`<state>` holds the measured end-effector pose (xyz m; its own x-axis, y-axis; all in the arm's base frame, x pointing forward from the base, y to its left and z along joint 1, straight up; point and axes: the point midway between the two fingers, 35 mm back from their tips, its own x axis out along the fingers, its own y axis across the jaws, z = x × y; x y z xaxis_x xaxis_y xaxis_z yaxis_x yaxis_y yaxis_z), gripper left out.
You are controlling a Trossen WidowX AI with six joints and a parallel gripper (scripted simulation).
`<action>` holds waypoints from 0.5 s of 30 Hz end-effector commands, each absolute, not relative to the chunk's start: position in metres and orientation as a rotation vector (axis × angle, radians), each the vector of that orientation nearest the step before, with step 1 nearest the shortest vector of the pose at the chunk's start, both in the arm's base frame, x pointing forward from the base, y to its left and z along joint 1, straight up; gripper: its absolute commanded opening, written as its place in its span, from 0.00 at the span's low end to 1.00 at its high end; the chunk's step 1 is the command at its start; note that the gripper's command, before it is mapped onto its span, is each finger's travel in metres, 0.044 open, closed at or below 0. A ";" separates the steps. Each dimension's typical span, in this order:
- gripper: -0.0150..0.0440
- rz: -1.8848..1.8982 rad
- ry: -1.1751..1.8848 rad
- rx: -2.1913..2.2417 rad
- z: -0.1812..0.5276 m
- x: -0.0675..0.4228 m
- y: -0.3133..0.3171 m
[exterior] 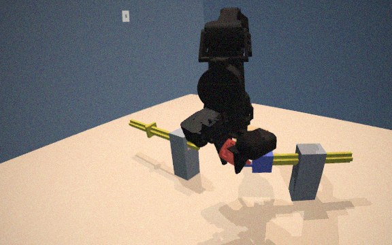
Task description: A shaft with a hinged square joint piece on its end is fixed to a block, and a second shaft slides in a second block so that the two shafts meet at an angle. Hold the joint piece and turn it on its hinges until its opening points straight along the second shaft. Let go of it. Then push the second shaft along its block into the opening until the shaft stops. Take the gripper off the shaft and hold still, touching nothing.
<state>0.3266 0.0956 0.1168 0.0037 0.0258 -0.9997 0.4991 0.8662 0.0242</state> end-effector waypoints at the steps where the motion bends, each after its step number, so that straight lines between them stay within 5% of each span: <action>1: 0.25 -0.437 1.566 0.503 0.115 0.326 0.093; 15: 0.25 -0.558 1.625 0.720 0.111 0.323 0.085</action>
